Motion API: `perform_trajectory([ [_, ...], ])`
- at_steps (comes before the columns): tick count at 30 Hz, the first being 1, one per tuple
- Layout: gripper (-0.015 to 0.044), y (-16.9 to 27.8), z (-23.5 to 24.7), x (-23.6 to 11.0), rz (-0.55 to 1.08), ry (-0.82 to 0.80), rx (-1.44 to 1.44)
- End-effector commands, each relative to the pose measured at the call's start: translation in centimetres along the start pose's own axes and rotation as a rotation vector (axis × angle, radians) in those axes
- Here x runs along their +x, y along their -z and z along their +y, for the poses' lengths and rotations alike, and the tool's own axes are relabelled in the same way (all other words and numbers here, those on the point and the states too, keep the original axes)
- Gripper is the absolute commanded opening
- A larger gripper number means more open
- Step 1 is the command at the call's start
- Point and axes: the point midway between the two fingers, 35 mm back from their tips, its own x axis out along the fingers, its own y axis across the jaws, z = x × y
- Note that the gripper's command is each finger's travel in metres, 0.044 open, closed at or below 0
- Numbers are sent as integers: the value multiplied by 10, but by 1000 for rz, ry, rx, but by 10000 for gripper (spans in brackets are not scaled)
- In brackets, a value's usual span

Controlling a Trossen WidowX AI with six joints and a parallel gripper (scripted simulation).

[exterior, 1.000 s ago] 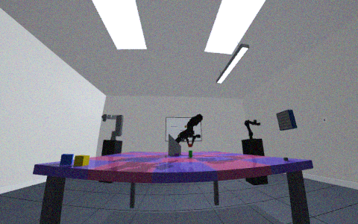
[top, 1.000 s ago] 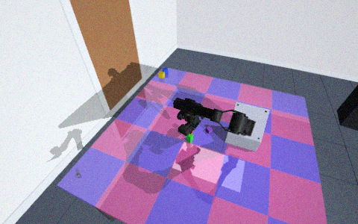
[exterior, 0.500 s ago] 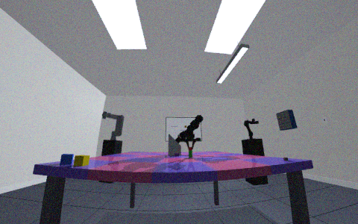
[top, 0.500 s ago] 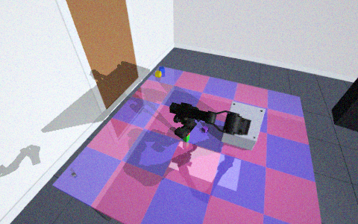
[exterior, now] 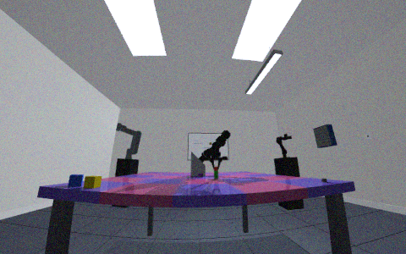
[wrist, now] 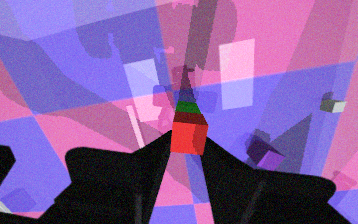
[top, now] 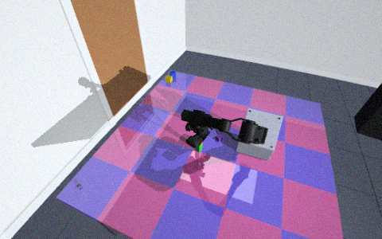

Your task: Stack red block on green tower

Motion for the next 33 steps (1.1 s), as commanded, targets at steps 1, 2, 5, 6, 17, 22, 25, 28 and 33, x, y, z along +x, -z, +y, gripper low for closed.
perform_trajectory([
  [1, 0, 0, 1, 0, 1, -5, 4],
  [2, 0, 0, 1, 0, 1, -5, 4],
  [5, 0, 0, 0, -5, 0, -4, 4],
  [6, 26, 0, 0, 0, 2, 0, 4],
  [17, 315, 0, 0, 0, 2, 0, 4],
  [22, 440, 0, 0, 0, 2, 0, 4],
  [25, 440, 0, 0, 0, 2, 0, 4],
  [28, 440, 0, 0, 0, 2, 0, 4],
  [33, 440, 0, 0, 0, 2, 0, 4],
])
